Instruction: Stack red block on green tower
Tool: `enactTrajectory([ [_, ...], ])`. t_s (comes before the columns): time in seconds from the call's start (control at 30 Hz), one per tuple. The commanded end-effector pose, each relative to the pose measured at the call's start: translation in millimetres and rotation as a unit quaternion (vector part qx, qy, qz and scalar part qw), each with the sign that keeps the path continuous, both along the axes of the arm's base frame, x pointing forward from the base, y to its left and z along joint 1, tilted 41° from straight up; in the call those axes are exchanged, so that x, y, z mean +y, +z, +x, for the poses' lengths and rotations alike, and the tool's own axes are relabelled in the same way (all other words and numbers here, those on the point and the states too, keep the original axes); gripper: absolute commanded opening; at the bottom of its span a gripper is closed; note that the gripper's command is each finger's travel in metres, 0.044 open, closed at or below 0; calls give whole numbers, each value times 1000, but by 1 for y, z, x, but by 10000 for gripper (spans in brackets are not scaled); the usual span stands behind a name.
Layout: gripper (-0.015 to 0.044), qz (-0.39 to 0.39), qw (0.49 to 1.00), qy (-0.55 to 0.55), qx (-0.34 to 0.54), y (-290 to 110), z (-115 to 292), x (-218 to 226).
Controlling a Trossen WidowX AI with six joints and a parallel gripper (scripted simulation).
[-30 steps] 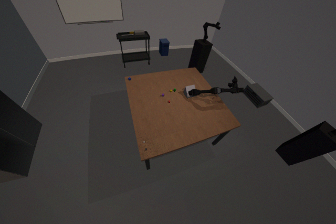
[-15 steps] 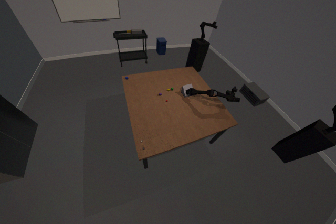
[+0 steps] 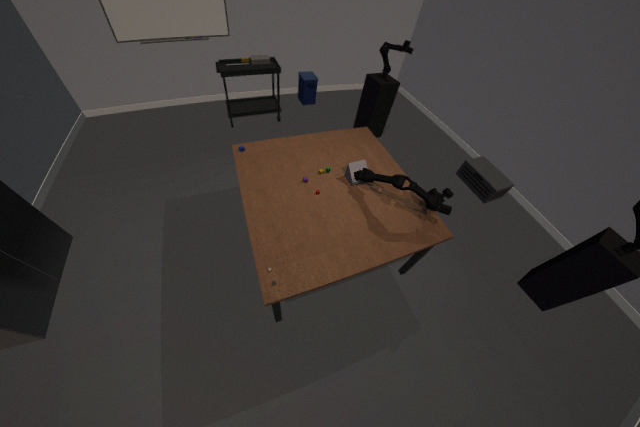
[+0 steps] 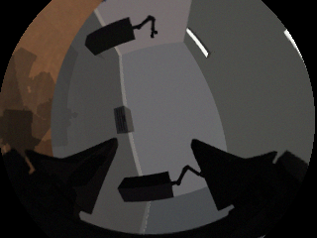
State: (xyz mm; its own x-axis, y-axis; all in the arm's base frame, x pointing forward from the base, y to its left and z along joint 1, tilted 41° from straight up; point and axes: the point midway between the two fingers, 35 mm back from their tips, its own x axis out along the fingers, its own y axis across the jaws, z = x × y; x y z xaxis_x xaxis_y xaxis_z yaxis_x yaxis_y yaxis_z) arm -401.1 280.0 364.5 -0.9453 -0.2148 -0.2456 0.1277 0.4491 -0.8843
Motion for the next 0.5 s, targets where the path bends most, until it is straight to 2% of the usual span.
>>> enactTrajectory([
  [0.0,440,-26,998,-57,-5,6,26,26],
  [0.47,440,-144,952,-270,-6,13,140,114],
])
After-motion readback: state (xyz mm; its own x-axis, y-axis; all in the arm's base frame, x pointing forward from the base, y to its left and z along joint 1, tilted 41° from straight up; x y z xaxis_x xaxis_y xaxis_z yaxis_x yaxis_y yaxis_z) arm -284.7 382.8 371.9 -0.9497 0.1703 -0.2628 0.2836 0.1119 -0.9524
